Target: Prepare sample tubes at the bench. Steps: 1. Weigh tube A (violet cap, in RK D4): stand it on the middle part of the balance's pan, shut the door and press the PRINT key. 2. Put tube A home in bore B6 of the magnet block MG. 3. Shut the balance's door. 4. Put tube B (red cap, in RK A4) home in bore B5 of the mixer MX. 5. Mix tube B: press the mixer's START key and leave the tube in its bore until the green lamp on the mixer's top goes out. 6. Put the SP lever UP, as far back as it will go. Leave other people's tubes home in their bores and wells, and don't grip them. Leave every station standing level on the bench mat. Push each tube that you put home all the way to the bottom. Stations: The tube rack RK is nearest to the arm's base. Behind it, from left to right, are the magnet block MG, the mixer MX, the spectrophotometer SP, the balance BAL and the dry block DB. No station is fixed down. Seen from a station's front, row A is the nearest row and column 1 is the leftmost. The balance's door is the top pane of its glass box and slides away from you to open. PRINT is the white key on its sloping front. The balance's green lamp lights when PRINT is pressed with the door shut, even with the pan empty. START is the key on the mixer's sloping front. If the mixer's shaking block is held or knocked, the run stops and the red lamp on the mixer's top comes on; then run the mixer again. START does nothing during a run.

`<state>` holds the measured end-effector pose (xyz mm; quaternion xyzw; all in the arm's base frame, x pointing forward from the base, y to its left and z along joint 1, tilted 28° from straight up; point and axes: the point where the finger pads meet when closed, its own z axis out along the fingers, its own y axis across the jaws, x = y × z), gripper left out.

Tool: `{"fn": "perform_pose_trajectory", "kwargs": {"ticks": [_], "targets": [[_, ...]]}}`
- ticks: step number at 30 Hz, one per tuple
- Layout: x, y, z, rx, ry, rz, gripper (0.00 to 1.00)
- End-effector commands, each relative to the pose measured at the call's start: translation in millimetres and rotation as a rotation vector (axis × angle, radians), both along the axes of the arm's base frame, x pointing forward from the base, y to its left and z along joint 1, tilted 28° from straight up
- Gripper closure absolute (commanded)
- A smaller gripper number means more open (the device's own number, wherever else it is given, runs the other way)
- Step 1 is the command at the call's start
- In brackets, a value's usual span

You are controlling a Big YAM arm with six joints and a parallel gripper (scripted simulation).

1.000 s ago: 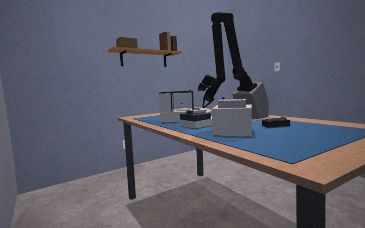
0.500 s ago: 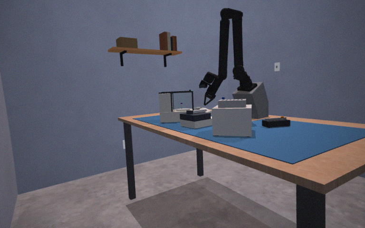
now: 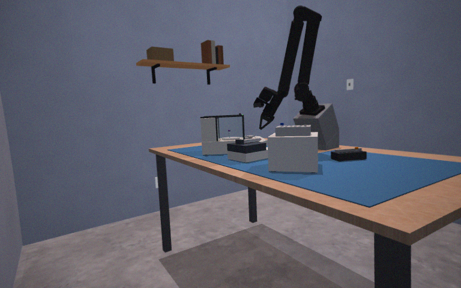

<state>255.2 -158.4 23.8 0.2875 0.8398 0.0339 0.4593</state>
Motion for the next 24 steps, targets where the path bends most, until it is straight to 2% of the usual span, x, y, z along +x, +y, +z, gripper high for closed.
{"fn": "perform_pose_trajectory", "kwargs": {"ticks": [1,13,21,24], "targets": [[-2.8,-5,4,-0.013,0.01,0.003,1.0],[-22.6,4,10,-0.002,0.02,0.004,1.0],[-27.2,3,21,-0.011,0.012,0.004,1.0],[-31.2,7,16,-0.002,0.02,0.004,1.0]]}}
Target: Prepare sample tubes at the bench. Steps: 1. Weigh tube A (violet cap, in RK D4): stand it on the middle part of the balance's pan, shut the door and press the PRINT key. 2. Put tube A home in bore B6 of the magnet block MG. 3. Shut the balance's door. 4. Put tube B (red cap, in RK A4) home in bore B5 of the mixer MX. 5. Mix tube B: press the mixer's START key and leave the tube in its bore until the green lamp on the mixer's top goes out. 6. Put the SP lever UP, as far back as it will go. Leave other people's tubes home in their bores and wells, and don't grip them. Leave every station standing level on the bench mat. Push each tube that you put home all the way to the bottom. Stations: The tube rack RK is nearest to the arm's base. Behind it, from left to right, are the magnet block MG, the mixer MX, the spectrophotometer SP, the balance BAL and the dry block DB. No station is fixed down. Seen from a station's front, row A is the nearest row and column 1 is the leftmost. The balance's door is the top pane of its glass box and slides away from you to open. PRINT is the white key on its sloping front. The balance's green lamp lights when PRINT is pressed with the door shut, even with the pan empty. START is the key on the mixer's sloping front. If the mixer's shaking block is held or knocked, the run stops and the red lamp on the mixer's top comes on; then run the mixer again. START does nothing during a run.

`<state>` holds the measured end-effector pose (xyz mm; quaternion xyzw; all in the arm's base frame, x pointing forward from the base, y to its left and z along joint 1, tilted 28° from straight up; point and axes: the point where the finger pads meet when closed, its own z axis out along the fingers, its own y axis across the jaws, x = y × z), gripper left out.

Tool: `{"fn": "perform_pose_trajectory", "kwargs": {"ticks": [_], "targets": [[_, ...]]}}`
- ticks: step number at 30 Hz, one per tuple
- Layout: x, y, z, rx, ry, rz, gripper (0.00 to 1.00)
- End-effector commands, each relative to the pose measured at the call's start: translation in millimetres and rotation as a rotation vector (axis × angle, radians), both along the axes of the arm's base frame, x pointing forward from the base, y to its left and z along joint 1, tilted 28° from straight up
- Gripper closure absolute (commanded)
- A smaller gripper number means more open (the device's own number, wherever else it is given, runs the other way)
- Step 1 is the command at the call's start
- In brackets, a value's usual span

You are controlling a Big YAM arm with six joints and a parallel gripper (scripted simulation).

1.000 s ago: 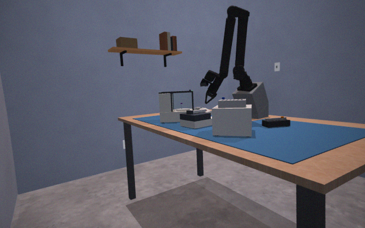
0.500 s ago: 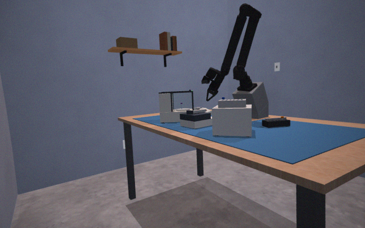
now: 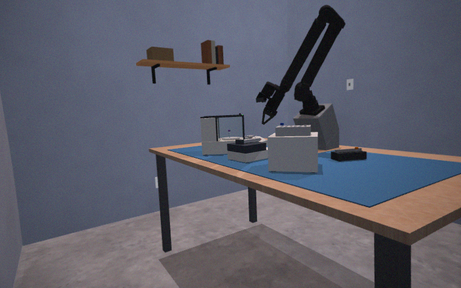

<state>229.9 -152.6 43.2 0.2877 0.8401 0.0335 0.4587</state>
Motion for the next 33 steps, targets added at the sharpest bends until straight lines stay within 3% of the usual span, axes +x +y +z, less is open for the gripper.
{"fn": "perform_pose_trajectory", "kwargs": {"ticks": [1,33], "targets": [[-6.0,1.4,-3.7,-0.002,0.018,0.004,1.0],[-4.9,0.1,-3.8,0.001,0.021,0.005,1.0]]}}
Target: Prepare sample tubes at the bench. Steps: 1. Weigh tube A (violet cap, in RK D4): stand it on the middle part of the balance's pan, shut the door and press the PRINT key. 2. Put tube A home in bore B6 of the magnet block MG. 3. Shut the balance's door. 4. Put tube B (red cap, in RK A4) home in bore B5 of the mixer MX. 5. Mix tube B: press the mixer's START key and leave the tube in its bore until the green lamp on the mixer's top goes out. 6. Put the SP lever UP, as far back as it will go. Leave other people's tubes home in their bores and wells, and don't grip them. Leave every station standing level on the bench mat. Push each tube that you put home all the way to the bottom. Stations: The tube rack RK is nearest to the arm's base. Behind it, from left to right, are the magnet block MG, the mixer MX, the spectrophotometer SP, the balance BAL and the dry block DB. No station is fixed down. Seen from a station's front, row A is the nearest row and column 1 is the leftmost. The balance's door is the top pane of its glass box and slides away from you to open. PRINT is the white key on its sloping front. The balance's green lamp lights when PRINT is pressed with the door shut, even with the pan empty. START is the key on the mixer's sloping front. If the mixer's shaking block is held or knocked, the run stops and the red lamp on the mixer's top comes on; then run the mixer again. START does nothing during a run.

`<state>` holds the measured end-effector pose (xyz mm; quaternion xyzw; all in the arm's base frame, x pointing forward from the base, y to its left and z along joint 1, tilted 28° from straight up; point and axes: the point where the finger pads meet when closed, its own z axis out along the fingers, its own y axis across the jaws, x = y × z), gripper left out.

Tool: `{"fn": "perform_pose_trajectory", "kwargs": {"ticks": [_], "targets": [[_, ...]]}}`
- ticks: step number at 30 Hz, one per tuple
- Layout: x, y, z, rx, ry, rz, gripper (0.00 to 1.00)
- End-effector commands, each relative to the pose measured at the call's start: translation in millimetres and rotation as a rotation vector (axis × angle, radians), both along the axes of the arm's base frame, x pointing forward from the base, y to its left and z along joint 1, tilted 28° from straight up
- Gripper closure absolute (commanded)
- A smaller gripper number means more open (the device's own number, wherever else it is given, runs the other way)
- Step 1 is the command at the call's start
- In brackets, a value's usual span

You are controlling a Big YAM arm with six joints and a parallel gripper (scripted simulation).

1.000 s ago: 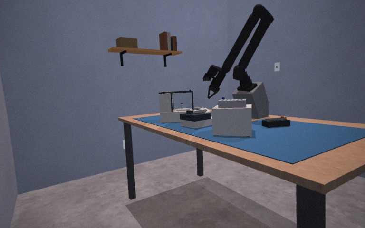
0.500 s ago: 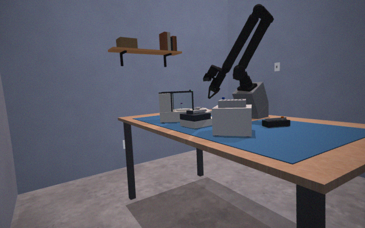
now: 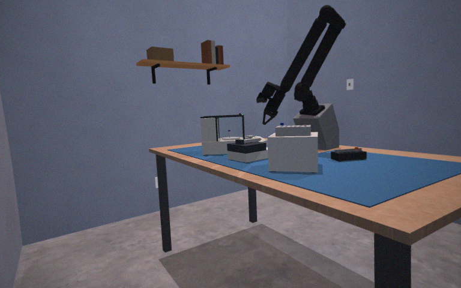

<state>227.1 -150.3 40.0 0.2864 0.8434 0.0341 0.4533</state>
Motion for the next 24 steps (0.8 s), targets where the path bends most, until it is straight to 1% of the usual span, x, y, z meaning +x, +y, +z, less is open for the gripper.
{"fn": "perform_pose_trajectory", "kwargs": {"ticks": [1,15,16,19,24], "targets": [[-2.1,-2,-1,-0.002,0.01,0.0,1.0],[-2.1,-2,-1,-0.002,0.01,0.0,1.0],[-4.5,0,0,-0.006,0.001,-0.003,0.7],[3.4,-14,24,-0.041,-0.024,-0.003,0.7],[-0.5,-15,34,-0.043,-0.025,-0.003,0.7]]}}
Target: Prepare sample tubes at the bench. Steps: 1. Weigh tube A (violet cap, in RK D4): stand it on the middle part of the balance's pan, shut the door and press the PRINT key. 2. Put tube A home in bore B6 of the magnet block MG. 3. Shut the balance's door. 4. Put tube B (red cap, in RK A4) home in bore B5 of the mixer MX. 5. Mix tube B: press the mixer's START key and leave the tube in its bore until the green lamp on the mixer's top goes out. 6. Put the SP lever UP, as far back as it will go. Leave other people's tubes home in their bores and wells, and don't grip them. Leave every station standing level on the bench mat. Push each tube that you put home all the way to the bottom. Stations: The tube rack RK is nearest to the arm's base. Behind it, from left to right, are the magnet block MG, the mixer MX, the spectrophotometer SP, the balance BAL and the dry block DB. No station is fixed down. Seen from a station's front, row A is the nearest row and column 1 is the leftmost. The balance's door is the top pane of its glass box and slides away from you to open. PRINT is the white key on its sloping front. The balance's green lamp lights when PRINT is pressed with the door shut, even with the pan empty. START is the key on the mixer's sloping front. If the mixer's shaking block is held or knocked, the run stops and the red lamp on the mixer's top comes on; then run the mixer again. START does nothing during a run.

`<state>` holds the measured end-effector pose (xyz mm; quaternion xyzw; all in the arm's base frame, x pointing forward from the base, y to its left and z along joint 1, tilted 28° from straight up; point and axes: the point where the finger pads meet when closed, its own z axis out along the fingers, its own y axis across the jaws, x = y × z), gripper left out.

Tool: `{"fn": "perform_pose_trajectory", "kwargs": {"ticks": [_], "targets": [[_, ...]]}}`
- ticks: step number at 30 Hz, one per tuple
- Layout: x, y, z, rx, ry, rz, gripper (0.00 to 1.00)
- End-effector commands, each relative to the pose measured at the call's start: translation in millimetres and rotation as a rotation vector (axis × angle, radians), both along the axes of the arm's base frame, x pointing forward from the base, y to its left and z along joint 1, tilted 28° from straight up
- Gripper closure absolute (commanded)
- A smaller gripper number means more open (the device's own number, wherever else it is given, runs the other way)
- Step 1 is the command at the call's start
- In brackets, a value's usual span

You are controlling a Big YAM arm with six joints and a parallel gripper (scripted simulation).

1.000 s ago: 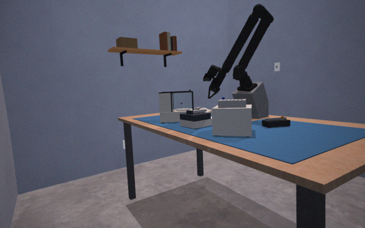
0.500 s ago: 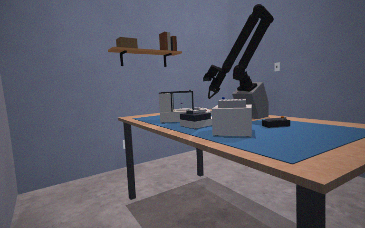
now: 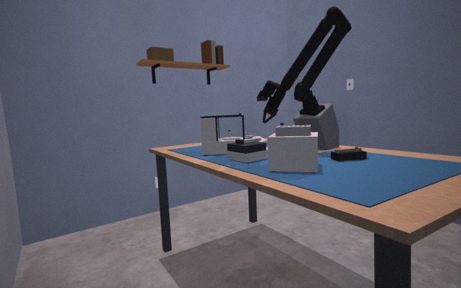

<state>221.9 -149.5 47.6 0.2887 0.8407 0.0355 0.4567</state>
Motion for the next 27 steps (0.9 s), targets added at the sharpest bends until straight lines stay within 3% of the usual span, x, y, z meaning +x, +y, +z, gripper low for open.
{"fn": "perform_pose_trajectory", "kwargs": {"ticks": [1,27], "targets": [[3.9,-16,28,-0.047,-0.017,0.001,0.7],[-14.8,-19,66,-0.056,-0.016,0.001,0.7]]}}
